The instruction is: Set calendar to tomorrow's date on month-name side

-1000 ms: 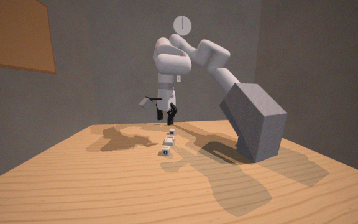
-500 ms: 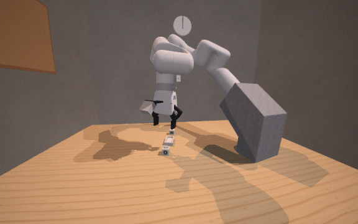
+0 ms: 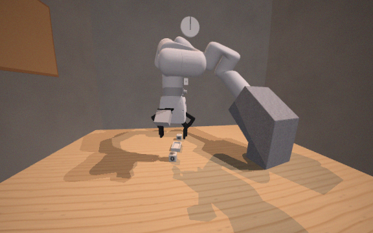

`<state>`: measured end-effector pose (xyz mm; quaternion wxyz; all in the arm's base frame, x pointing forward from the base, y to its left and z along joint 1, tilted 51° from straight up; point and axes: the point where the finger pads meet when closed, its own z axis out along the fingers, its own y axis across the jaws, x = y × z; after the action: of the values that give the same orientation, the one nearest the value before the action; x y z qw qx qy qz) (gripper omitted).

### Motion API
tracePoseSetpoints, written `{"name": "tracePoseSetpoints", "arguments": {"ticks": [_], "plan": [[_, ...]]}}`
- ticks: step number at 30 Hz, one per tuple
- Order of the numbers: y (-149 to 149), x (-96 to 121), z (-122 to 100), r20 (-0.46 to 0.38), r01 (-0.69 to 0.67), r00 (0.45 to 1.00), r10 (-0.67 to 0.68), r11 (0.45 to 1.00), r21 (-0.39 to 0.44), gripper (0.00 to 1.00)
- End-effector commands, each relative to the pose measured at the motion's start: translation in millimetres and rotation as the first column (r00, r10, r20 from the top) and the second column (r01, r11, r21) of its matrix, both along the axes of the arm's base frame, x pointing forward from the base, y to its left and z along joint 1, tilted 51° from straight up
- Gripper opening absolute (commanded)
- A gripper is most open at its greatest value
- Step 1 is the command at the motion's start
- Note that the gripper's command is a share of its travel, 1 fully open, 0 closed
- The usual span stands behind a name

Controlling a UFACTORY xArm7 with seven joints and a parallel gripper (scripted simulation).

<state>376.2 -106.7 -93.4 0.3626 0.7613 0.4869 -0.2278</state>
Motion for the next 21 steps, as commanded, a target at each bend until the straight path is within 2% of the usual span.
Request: {"name": "tracePoseSetpoints", "arguments": {"ticks": [1,21], "plan": [[4.0,1.7,-3.4,-0.033,-0.012,0.999,0.012,1.000,-0.002,0.47],[4.0,1.7,-3.4,-0.033,-0.012,0.999,0.012,1.000,-0.002,0.47]]}}
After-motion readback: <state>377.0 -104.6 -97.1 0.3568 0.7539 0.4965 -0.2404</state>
